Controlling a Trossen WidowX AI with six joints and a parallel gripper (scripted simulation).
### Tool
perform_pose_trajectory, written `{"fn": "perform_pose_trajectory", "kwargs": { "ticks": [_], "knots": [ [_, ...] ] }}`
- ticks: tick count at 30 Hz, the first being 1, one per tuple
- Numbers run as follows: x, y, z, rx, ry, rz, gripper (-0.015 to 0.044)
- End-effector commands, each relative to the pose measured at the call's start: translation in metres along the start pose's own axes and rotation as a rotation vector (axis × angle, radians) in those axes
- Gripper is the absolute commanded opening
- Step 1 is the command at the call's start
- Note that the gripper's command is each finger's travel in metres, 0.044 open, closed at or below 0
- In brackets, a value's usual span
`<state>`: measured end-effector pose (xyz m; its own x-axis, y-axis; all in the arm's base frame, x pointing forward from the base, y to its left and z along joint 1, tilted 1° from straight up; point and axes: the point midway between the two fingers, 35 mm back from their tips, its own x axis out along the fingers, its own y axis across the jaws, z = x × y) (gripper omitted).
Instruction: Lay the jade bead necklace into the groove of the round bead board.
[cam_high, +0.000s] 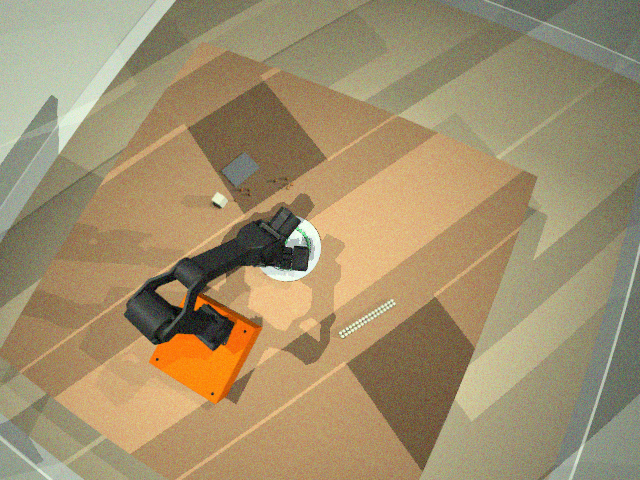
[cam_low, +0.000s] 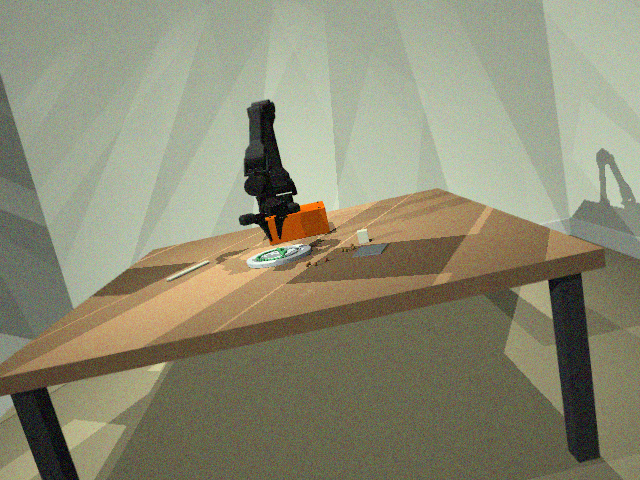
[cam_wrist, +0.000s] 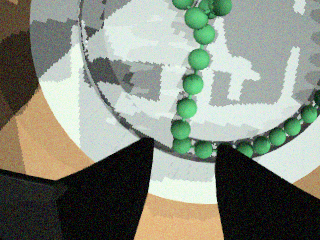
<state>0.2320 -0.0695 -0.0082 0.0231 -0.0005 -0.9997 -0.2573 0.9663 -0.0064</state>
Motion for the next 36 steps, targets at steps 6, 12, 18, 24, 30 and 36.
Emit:
{"fn": "perform_pose_trajectory", "kwargs": {
  "ticks": [6,12,18,24,30,36],
  "knots": [
    [0.012,0.000,-0.001,-0.002,0.005,0.002,0.0120],
    [0.022,0.001,-0.001,-0.004,0.008,0.003,0.0120],
    [0.031,0.001,-0.002,-0.006,0.011,0.005,0.0120],
    [0.030,0.001,-0.001,-0.001,0.005,0.003,0.0067],
    [0.030,0.001,-0.001,-0.001,0.005,0.003,0.0000],
    [0.030,0.001,-0.001,-0.001,0.005,0.003,0.0000]
  ]
}}
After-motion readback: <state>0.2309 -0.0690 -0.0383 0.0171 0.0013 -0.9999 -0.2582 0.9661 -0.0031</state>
